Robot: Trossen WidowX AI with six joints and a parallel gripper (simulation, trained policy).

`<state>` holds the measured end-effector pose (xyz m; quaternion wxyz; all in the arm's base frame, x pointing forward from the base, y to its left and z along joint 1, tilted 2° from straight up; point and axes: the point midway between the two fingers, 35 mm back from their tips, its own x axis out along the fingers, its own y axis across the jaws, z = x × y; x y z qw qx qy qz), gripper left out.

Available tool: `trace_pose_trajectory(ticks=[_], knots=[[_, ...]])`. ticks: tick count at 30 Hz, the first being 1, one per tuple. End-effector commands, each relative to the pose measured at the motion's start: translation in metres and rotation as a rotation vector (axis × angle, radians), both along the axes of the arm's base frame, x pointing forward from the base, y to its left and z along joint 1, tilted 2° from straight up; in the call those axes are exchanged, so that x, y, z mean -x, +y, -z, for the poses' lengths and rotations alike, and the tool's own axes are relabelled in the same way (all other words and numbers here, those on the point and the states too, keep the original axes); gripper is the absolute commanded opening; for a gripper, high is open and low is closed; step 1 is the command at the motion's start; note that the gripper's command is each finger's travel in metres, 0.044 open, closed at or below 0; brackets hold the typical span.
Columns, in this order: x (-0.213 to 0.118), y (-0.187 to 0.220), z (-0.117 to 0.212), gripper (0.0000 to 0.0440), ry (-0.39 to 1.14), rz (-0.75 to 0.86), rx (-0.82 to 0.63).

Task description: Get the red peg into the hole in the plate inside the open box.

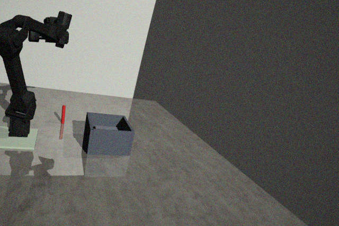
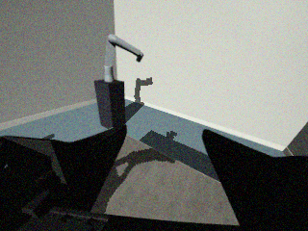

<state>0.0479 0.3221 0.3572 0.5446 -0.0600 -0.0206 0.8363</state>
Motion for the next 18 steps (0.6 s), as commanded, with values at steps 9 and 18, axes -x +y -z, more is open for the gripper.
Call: trace_pose_trajectory(ticks=[9, 18], knots=[[-0.038, -0.013, -0.003, 0.0440, 0.139, 0.262, 0.090], [-0.073, -0.032, 0.012, 0.0440, 0.312, 0.499, 0.197]])
